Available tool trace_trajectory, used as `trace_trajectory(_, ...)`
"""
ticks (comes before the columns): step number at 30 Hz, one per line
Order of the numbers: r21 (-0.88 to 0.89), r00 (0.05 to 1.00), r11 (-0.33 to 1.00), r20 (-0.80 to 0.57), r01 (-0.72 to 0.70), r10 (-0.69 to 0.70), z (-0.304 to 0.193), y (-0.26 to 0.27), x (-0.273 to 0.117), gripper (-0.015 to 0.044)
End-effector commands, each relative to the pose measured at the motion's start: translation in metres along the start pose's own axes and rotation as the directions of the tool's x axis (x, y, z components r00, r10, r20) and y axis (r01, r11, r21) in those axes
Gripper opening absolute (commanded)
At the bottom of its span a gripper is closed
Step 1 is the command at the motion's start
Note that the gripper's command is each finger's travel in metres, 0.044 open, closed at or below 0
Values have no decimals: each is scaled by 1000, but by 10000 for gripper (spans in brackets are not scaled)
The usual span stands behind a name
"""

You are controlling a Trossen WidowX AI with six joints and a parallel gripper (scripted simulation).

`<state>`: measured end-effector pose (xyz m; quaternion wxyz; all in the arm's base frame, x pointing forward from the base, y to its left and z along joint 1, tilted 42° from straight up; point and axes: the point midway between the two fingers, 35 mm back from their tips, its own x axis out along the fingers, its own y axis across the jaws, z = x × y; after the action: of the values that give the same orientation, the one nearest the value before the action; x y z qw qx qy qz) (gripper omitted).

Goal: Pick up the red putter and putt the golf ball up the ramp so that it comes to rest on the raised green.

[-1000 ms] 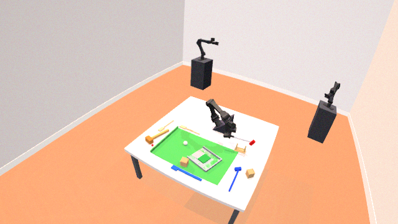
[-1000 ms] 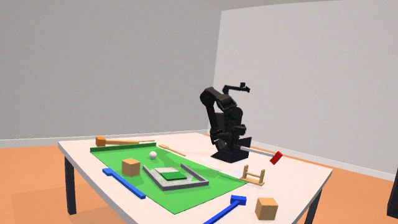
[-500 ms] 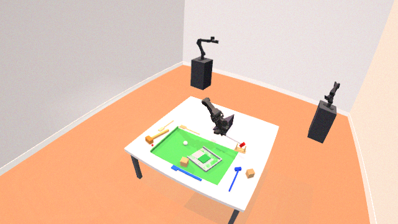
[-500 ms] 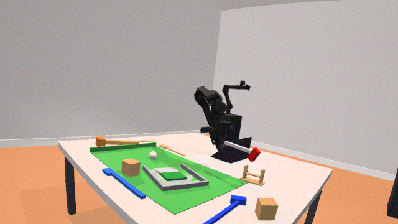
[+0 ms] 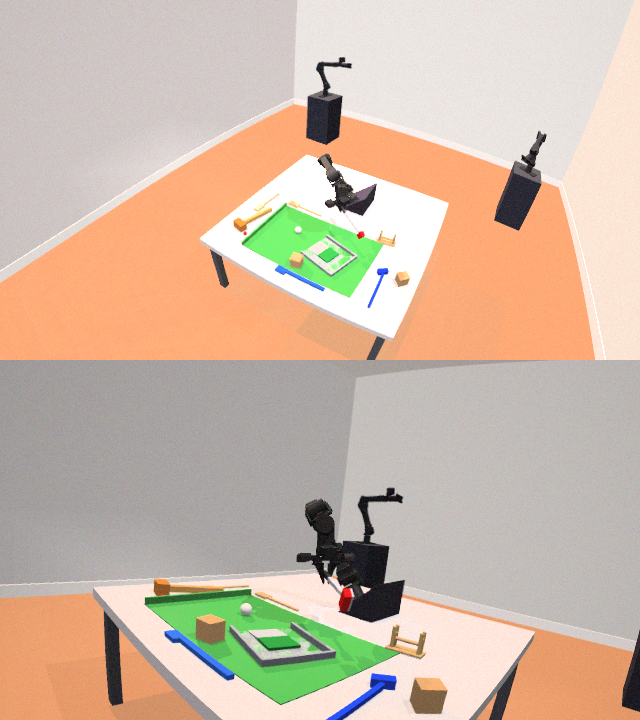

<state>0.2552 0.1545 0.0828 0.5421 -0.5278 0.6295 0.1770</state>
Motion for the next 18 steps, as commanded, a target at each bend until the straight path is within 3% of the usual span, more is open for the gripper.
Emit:
trace_trajectory(1,131,1000,991,-2,23,-23,-24,-16,-9,0)
trace_trajectory(18,589,993,800,-49,112,-103,-122,-57,-31,0)
